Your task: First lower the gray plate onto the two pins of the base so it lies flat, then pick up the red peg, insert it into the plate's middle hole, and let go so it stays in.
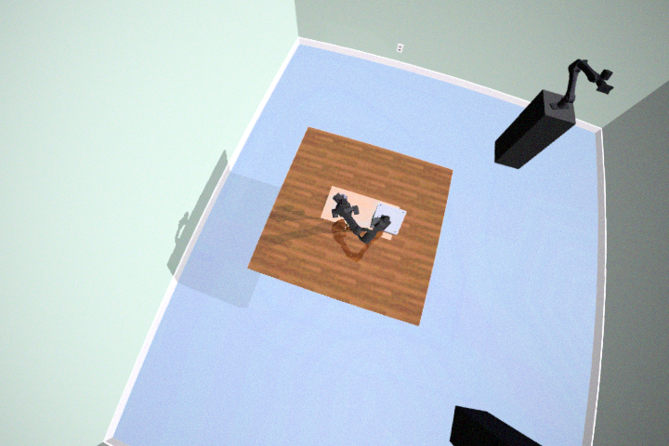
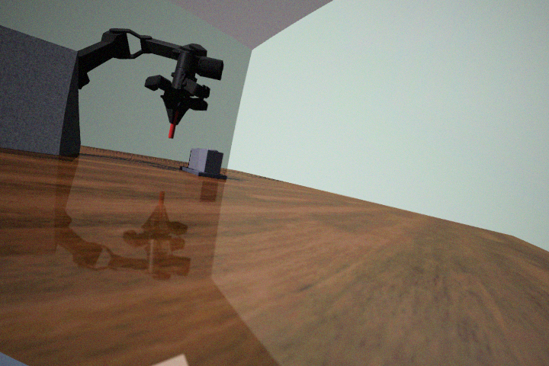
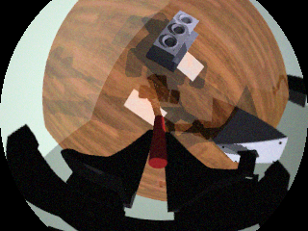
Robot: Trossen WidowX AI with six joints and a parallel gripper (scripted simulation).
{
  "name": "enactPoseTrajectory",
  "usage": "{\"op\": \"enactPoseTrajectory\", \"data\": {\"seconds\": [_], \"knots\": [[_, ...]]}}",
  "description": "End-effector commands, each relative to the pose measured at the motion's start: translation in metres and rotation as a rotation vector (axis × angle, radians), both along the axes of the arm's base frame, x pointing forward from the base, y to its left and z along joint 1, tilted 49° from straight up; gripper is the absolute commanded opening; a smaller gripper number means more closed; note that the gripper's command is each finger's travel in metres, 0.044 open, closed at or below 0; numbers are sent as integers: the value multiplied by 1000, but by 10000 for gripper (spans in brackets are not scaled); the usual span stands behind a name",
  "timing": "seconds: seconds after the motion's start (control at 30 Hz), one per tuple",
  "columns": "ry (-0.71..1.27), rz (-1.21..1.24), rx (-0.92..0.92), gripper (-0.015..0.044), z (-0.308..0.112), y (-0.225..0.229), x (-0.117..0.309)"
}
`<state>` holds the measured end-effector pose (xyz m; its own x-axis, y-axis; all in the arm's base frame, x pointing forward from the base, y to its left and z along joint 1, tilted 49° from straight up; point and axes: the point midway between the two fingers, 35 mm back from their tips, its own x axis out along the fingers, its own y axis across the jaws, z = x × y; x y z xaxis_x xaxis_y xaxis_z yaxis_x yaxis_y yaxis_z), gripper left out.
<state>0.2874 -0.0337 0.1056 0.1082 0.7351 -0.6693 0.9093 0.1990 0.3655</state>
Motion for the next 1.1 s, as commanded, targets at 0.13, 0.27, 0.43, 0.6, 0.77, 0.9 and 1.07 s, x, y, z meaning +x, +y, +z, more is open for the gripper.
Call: {"op": "enactPoseTrajectory", "data": {"seconds": [0.13, 0.27, 0.43, 0.6, 0.77, 0.9, 1.07], "knots": [[-9, 3, -8, 0, -12, -17, 13], [-9, 3, -9, 0, -20, -25, 19], [-10, 4, -9, 0, -29, -35, 26], [-11, 4, -9, 0, -39, -45, 32], [-12, 4, -9, 0, -50, -55, 38], [-13, 5, -8, 0, -59, -62, 42], [-14, 5, -8, 0, -71, -72, 47]]}}
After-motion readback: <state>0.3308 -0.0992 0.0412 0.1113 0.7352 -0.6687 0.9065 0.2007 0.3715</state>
